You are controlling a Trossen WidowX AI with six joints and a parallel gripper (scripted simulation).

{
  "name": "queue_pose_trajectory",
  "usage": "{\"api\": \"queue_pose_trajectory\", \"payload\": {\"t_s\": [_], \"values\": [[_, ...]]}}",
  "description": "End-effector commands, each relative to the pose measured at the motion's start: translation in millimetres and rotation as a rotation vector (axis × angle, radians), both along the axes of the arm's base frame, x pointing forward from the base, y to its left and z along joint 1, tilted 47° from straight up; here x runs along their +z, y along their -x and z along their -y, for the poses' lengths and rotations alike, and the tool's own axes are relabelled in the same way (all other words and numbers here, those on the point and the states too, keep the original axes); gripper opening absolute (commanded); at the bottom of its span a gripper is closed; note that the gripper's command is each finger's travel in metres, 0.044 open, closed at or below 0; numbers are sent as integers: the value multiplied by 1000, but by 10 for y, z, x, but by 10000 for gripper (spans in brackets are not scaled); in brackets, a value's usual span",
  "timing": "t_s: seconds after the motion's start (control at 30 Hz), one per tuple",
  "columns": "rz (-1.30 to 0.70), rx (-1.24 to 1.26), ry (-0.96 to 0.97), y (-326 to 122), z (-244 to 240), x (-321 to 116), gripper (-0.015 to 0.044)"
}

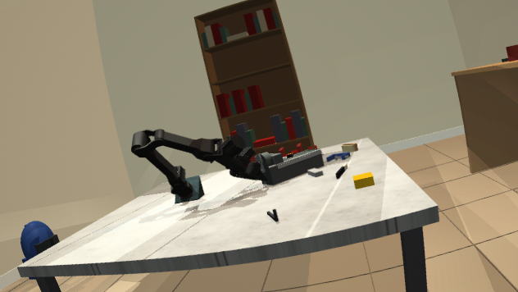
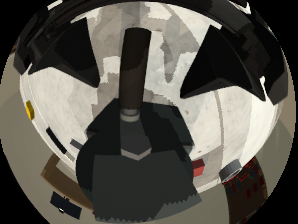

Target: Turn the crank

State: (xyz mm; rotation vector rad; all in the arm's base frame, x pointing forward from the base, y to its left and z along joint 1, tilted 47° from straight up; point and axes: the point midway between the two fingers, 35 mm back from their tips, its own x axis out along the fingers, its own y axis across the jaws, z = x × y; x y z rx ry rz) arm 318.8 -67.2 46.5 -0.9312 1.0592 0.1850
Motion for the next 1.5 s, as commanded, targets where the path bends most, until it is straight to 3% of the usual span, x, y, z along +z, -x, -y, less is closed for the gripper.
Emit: {"api": "queue_pose_trajectory", "payload": {"t_s": [0.0,1.0,1.47], "values": [[0,-1,-1,-16,-51,49,440],[-14,5,-9,-170,-1215,1114,440],[98,-266,21,-567,-1432,869,440]]}}
